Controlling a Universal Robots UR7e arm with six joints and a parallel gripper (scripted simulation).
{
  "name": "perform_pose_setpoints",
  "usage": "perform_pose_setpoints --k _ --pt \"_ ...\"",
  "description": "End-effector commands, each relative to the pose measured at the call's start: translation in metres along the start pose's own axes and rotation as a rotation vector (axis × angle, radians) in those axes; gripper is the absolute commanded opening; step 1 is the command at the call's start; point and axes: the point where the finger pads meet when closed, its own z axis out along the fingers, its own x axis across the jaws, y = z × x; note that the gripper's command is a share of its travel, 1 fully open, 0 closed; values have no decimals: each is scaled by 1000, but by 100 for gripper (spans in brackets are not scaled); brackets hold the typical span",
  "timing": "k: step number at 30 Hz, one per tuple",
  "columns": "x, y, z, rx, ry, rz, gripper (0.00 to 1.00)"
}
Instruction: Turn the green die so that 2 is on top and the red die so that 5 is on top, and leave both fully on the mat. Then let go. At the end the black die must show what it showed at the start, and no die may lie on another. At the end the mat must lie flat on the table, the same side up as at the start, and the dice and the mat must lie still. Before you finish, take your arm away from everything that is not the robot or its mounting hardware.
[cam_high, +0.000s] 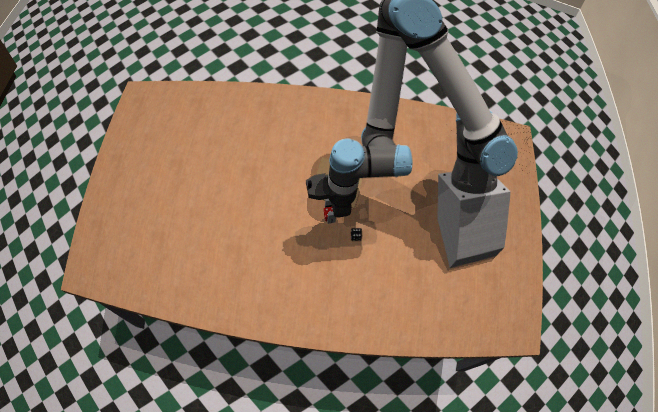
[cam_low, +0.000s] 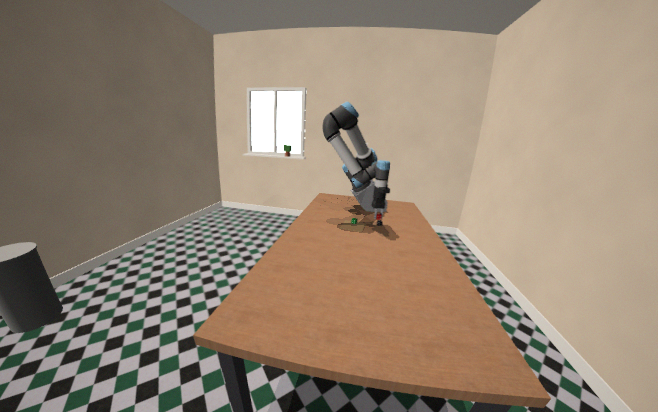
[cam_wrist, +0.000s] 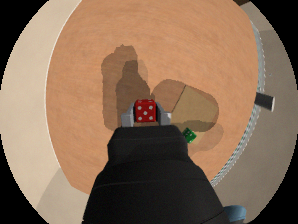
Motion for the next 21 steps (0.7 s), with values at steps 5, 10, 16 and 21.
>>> perform_pose_setpoints --k 5,10,16,21 --pt "0 0 -24 0 0 0 57" --pt "0 0 -28 0 0 0 57" --pt "0 0 -28 0 0 0 57" --pt "0 0 -28 0 0 1 57"
